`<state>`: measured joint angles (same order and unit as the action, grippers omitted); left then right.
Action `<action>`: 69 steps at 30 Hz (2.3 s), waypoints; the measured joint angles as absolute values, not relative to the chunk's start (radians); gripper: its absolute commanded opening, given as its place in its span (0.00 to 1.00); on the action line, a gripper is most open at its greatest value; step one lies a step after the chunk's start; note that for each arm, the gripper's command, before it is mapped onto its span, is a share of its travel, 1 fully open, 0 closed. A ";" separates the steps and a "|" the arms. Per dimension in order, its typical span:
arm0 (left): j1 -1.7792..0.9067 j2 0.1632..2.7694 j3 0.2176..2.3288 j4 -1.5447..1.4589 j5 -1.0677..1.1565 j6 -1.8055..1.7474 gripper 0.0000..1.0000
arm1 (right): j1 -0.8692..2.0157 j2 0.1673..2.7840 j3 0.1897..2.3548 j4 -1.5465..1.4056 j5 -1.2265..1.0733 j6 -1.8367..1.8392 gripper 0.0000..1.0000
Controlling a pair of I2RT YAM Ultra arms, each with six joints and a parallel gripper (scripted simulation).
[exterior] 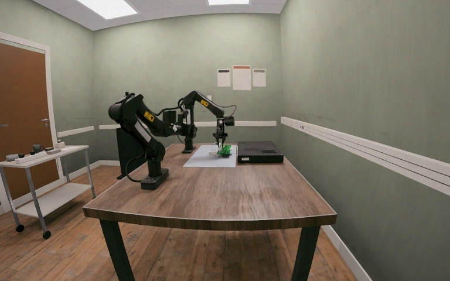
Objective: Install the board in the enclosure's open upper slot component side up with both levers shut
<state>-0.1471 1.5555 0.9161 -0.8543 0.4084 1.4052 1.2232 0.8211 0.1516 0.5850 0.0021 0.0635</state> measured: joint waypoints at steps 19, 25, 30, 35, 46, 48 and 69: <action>-0.146 1.591 0.981 -0.860 0.422 1.407 0.18 | 1.223 0.821 0.152 0.585 0.002 0.064 1.00; -0.146 1.660 1.015 -0.833 0.430 1.411 0.18 | 1.223 0.821 0.152 0.585 0.002 0.064 1.00; -0.143 1.666 1.015 -0.830 0.430 1.411 0.18 | 1.223 0.821 0.152 0.585 0.002 0.064 1.00; -0.143 1.666 1.016 -0.830 0.430 1.411 0.18 | 1.223 0.821 0.152 0.585 0.002 0.064 1.00; -0.126 1.686 1.029 -0.808 0.437 1.420 0.18 | 1.223 0.821 0.152 0.585 0.002 0.064 1.00; -0.126 1.685 1.029 -0.807 0.437 1.420 0.18 | 1.223 0.821 0.152 0.585 0.002 0.064 1.00; -0.126 1.727 1.073 -0.805 0.437 1.433 0.18 | 1.223 0.821 0.152 0.585 0.002 0.064 1.00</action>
